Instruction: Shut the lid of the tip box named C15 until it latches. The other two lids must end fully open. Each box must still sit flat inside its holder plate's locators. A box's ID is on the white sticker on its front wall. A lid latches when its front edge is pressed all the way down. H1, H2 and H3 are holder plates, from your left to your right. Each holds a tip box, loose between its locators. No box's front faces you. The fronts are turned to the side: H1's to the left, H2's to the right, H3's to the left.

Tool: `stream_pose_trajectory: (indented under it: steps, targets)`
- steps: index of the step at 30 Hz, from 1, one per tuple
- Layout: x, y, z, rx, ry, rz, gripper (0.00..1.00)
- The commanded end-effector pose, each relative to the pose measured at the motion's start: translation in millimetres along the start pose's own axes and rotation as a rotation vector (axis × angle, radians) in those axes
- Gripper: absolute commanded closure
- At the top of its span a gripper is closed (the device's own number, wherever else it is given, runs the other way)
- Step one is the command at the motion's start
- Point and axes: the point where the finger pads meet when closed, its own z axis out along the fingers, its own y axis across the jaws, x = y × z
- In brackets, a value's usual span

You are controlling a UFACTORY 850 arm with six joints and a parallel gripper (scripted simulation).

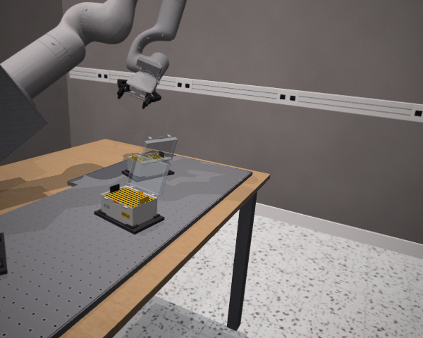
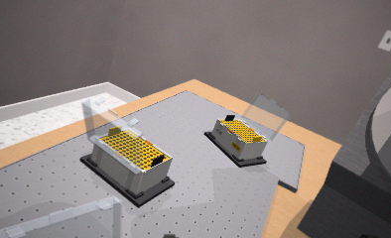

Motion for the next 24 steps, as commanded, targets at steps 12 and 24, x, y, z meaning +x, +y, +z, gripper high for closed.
stream_pose_trajectory:
  steps: [12,24]
  targets:
    - [-35,-2,-47,0.399,-0.149,0.006,0.00]
    - [-62,0,-68,0.521,-0.275,0.016,0.00]
